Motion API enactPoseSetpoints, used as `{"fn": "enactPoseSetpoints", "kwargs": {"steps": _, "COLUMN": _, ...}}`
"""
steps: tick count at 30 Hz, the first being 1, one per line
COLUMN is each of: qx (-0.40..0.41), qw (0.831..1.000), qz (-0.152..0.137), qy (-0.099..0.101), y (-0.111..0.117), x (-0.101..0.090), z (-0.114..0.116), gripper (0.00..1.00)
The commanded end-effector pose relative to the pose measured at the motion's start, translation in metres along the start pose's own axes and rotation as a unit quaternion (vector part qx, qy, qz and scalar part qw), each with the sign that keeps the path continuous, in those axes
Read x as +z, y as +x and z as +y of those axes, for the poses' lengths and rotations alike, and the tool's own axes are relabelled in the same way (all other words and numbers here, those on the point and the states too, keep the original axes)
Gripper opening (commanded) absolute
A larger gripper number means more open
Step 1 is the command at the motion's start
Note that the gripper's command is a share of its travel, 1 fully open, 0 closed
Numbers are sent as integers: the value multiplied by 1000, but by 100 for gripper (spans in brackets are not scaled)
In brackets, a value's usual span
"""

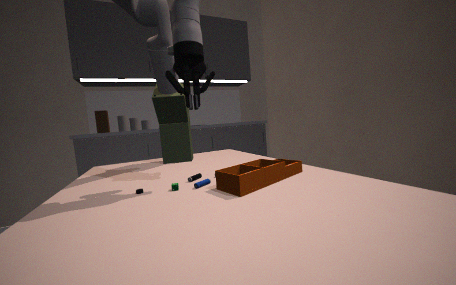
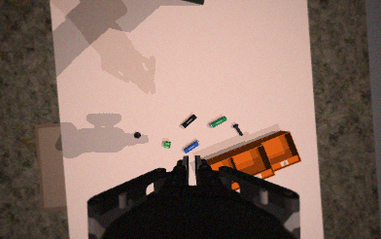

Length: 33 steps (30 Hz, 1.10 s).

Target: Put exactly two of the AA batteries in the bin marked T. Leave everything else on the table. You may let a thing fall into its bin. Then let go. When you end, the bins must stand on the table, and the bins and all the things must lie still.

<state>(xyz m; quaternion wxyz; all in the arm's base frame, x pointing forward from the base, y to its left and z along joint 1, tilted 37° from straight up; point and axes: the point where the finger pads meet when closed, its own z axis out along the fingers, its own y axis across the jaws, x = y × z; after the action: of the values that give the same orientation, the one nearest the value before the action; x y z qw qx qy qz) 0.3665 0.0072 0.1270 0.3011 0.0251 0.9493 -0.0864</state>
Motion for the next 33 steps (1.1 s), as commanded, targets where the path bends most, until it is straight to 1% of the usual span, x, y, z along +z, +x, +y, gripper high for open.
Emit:
{"fn": "enactPoseSetpoints", "kwargs": {"steps": 1, "qx": 0, "qw": 1000, "qz": -1, "qy": 0, "y": 0, "x": 0, "z": 0, "gripper": 9}}
{"fn": "enactPoseSetpoints", "kwargs": {"steps": 4, "qx": 0, "qw": 1000, "qz": -1, "qy": 0, "y": 0, "x": 0, "z": 0, "gripper": 9}}
{"fn": "enactPoseSetpoints", "kwargs": {"steps": 7, "qx": 50, "qw": 999, "qz": -2, "qy": -2, "y": 0, "x": 18, "z": 4, "gripper": 9}}
{"fn": "enactPoseSetpoints", "kwargs": {"steps": 9, "qx": 100, "qw": 995, "qz": -2, "qy": -2, "y": -8, "x": 30, "z": 12, "gripper": 9}}
{"fn": "enactPoseSetpoints", "kwargs": {"steps": 13, "qx": 199, "qw": 980, "qz": -2, "qy": -2, "y": -25, "x": 55, "z": 27, "gripper": 9}}
{"fn": "enactPoseSetpoints", "kwargs": {"steps": 15, "qx": 248, "qw": 969, "qz": -1, "qy": -2, "y": -34, "x": 67, "z": 34, "gripper": 9}}
{"fn": "enactPoseSetpoints", "kwargs": {"steps": 18, "qx": 320, "qw": 948, "qz": -1, "qy": -2, "y": -46, "x": 85, "z": 45, "gripper": 9}}
{"fn": "enactPoseSetpoints", "kwargs": {"steps": 20, "qx": 320, "qw": 948, "qz": -1, "qy": -2, "y": -46, "x": 85, "z": 45, "gripper": 9}}
{"fn": "enactPoseSetpoints", "kwargs": {"steps": 23, "qx": 390, "qw": 921, "qz": -1, "qy": -3, "y": -59, "x": 104, "z": 57, "gripper": 9}}
{"fn": "enactPoseSetpoints", "kwargs": {"steps": 26, "qx": 458, "qw": 889, "qz": -1, "qy": -3, "y": -71, "x": 122, "z": 68, "gripper": 9}}
{"fn": "enactPoseSetpoints", "kwargs": {"steps": 29, "qx": 523, "qw": 852, "qz": -1, "qy": -3, "y": -72, "x": 123, "z": 68, "gripper": 9}}
{"fn": "enactPoseSetpoints", "kwargs": {"steps": 33, "qx": 605, "qw": 796, "qz": 0, "qy": -3, "y": -72, "x": 123, "z": 68, "gripper": 9}}
